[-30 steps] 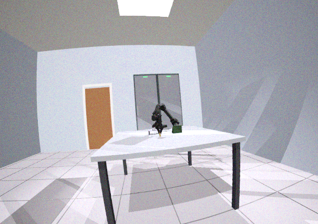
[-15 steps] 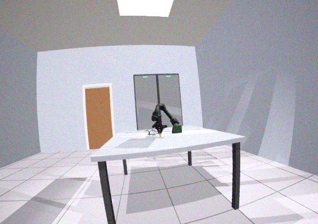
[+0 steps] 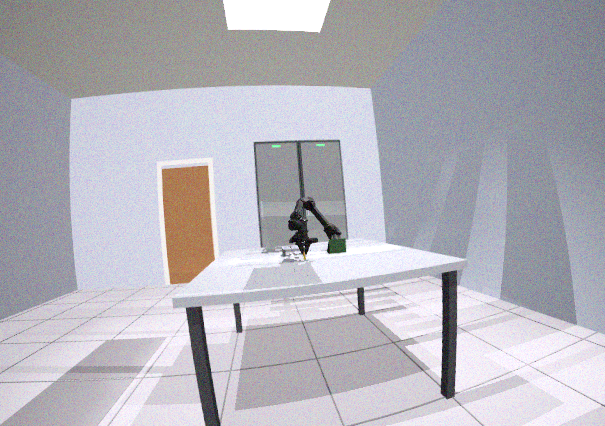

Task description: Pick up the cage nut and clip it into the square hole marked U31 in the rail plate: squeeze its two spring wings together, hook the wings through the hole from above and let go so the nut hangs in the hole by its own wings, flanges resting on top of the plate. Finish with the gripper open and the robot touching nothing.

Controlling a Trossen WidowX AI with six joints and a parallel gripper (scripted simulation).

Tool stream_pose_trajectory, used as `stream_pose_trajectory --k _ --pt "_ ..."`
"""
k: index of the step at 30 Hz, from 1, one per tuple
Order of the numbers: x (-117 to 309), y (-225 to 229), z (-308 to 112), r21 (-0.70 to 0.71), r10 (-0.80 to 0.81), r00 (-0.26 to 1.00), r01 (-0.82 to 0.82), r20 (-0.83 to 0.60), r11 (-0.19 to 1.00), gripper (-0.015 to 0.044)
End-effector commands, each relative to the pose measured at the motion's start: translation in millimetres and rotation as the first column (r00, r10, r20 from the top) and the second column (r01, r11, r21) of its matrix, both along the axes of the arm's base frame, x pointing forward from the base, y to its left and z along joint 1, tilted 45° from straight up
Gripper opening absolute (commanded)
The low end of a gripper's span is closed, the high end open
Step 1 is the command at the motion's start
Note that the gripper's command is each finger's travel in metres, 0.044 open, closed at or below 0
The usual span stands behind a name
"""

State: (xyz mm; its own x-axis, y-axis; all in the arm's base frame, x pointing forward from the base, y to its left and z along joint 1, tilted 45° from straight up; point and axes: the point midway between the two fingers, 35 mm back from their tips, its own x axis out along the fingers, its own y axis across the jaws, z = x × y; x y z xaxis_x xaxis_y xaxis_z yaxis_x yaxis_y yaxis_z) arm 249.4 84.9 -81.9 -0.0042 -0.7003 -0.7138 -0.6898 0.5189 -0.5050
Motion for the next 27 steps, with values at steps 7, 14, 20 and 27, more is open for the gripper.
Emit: stream_pose_trajectory --k 7,14,20,27 --pt "0.9 -0.3 0.2 -0.003 0.005 1.000 -0.005 0.001 1.000 0.0120" --pt "0.3 0.0 0.0 0.000 0.000 1.000 0.000 0.000 1.000 0.0094" --pt "0.3 0.0 0.0 0.000 0.000 1.000 0.000 0.000 1.000 0.0023" --pt "0.3 0.0 0.0 0.000 0.000 1.000 0.000 0.000 1.000 0.0023"
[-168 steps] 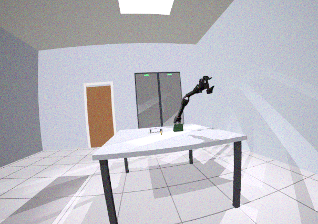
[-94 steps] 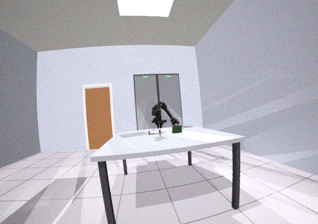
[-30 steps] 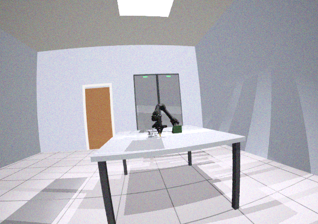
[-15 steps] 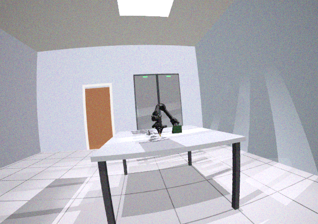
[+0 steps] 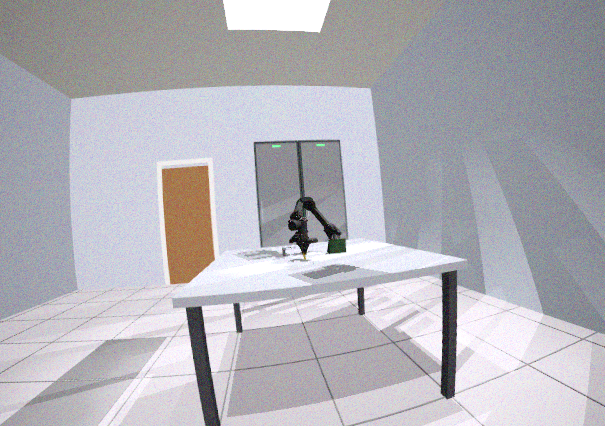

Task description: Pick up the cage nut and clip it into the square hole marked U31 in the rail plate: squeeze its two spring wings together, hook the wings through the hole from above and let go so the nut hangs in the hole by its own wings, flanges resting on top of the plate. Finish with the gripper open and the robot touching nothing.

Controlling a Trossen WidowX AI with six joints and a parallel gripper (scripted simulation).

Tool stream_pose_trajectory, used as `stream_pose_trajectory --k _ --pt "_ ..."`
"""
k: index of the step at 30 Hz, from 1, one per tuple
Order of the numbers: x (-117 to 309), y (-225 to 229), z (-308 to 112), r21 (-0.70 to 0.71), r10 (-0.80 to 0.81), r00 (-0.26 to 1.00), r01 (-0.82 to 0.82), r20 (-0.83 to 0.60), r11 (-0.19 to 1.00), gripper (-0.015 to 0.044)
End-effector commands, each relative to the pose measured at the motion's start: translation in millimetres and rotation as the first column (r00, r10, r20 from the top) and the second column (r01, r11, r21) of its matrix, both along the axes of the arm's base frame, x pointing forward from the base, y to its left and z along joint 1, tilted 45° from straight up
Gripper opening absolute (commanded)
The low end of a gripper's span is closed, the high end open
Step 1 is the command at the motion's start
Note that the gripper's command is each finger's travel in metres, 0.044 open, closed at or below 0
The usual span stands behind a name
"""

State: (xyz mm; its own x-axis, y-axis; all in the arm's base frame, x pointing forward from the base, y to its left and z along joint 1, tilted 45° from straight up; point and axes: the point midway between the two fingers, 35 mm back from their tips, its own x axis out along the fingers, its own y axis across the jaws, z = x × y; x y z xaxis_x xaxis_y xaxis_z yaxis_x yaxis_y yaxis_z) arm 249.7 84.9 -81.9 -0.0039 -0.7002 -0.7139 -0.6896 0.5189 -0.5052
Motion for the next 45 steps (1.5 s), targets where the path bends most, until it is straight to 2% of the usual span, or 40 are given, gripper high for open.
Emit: stream_pose_trajectory --k 1,26,38,45 --pt "0 0 0 0.000 0.000 1.000 0.000 0.000 1.000 0.0023" --pt "0 2 0 0.005 0.000 1.000 0.000 0.001 1.000 0.0023" --pt "1 47 44 0.003 0.005 1.000 -0.005 0.000 1.000 0.0023" --pt "1 56 52 0.000 0.005 1.000 -0.005 -0.001 1.000 0.0023"
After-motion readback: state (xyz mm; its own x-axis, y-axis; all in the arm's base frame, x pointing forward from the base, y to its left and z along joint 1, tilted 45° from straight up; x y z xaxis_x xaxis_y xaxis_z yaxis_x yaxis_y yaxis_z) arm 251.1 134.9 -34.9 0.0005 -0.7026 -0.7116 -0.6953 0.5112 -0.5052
